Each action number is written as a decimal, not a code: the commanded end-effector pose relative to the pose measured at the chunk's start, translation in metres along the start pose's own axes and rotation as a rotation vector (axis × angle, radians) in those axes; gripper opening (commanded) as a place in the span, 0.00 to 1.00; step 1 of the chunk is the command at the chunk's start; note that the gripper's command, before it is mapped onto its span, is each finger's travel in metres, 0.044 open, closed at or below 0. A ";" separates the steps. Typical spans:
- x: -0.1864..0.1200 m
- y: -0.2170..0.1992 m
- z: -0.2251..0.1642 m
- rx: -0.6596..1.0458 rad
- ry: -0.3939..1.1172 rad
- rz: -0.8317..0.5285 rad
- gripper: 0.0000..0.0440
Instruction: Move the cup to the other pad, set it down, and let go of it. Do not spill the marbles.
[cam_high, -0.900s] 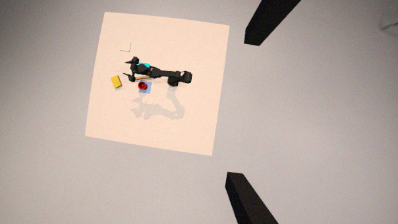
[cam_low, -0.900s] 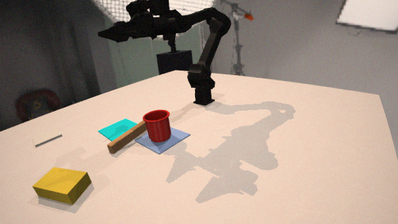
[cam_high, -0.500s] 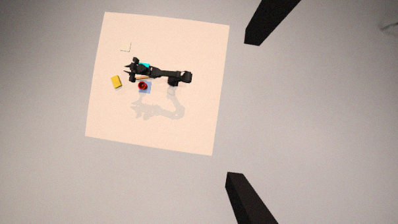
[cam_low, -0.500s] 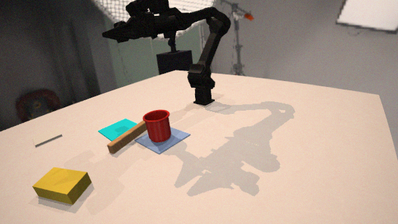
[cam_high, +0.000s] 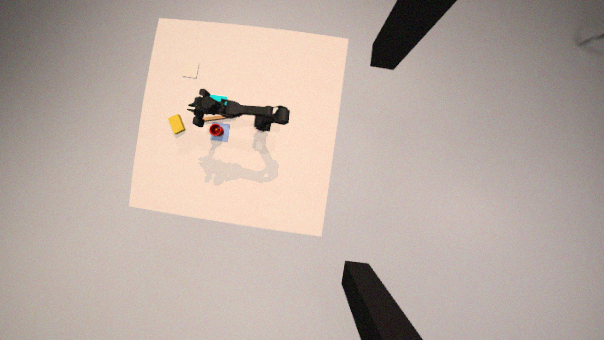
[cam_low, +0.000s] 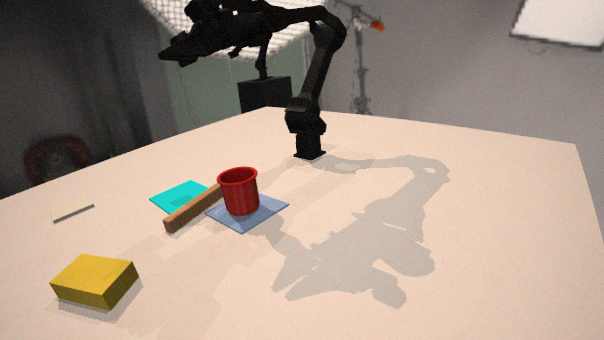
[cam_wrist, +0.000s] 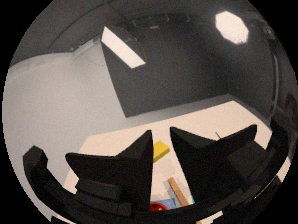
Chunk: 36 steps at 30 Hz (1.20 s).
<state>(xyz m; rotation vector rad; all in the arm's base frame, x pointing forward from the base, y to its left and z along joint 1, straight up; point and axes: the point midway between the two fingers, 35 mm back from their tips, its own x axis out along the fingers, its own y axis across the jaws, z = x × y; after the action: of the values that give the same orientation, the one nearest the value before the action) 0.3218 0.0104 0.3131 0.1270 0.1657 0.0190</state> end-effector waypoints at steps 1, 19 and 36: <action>0.002 0.006 0.002 0.042 0.039 0.017 0.23; 0.010 0.027 -0.003 0.239 0.262 0.022 0.26; 0.013 0.046 -0.013 0.438 0.492 -0.037 0.29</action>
<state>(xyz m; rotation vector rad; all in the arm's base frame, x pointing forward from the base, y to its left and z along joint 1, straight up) 0.3322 0.0534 0.3038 0.5201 0.6272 -0.0154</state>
